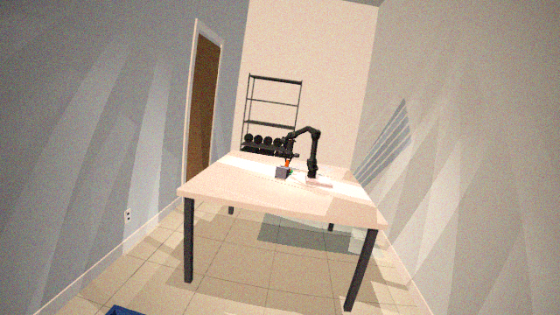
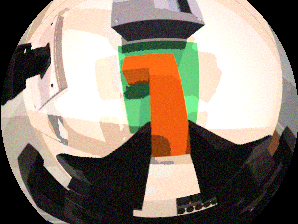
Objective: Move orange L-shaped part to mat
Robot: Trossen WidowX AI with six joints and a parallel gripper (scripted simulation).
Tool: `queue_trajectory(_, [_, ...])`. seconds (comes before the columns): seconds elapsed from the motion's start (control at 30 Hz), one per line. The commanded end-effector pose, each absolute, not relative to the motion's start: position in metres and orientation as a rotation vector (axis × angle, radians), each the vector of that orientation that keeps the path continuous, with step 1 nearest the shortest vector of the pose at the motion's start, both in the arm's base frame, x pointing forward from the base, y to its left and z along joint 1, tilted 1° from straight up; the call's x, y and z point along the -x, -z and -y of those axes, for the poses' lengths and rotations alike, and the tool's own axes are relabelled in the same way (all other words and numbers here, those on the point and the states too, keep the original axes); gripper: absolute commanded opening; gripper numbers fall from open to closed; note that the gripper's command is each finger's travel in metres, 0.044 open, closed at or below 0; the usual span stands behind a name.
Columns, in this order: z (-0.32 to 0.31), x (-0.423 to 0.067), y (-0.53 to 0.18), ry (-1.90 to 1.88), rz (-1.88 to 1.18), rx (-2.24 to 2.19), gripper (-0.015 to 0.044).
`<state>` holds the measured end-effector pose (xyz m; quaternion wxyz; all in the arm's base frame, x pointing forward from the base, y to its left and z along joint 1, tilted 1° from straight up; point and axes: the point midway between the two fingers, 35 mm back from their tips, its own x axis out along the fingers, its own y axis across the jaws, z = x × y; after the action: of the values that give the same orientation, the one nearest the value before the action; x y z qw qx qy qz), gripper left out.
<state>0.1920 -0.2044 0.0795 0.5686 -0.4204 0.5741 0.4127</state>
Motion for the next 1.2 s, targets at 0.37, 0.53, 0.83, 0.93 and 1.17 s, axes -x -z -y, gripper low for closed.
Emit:
queue_trajectory(0.37, [0.207,-0.195,-0.131,-0.970,-1.349,0.990,0.0400])
queue_trajectory(0.53, [0.204,-0.192,-0.169,-0.970,-1.350,0.992,0.0400])
queue_trajectory(0.83, [0.205,-0.193,-0.164,-0.961,-1.346,0.999,0.0400])
queue_trajectory(0.93, [0.205,-0.193,-0.164,-0.961,-1.346,0.999,0.0400])
queue_trajectory(1.17, [0.205,-0.193,-0.164,-0.961,-1.346,0.999,0.0400])
